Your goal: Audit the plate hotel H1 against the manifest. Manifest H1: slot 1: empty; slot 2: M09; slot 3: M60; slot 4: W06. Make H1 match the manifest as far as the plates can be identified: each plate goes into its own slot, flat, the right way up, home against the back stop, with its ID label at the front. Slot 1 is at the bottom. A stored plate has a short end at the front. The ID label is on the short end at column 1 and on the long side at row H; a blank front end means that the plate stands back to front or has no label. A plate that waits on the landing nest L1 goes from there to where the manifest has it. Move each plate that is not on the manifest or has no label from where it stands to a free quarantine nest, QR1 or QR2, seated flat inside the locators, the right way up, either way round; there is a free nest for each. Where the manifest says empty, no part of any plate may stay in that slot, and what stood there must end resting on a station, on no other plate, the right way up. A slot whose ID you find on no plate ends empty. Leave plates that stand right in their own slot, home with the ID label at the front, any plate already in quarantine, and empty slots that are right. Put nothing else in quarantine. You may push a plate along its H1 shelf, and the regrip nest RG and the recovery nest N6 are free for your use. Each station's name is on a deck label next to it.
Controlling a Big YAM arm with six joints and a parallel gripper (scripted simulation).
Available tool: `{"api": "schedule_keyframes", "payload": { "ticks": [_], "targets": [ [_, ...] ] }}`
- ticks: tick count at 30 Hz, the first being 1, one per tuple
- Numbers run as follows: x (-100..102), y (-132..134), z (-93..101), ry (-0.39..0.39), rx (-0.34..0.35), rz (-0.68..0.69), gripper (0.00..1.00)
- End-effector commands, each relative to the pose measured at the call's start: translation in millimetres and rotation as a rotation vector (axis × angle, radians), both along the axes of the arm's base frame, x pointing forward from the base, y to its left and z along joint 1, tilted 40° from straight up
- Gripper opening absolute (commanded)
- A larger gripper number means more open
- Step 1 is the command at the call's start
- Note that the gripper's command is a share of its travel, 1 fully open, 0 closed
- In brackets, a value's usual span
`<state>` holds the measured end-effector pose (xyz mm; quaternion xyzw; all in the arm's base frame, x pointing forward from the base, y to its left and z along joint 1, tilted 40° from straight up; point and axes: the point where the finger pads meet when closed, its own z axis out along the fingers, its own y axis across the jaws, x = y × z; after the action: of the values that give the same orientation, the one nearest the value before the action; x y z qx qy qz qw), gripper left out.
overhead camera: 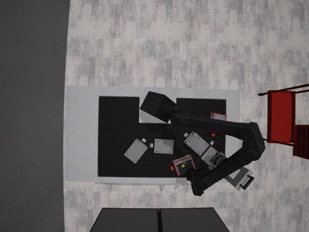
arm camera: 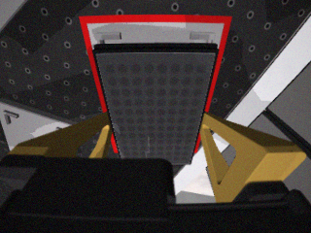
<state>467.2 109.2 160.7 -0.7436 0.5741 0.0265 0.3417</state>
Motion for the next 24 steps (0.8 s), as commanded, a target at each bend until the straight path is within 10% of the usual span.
{"api": "schedule_keyframes", "payload": {
  "ticks": [1,24],
  "targets": [
    [2,1,-3.0,-0.001,0.004,-0.009,0.86],
    [9,3,-6.1,-0.016,0.005,-0.020,0.86]
  ]
}}
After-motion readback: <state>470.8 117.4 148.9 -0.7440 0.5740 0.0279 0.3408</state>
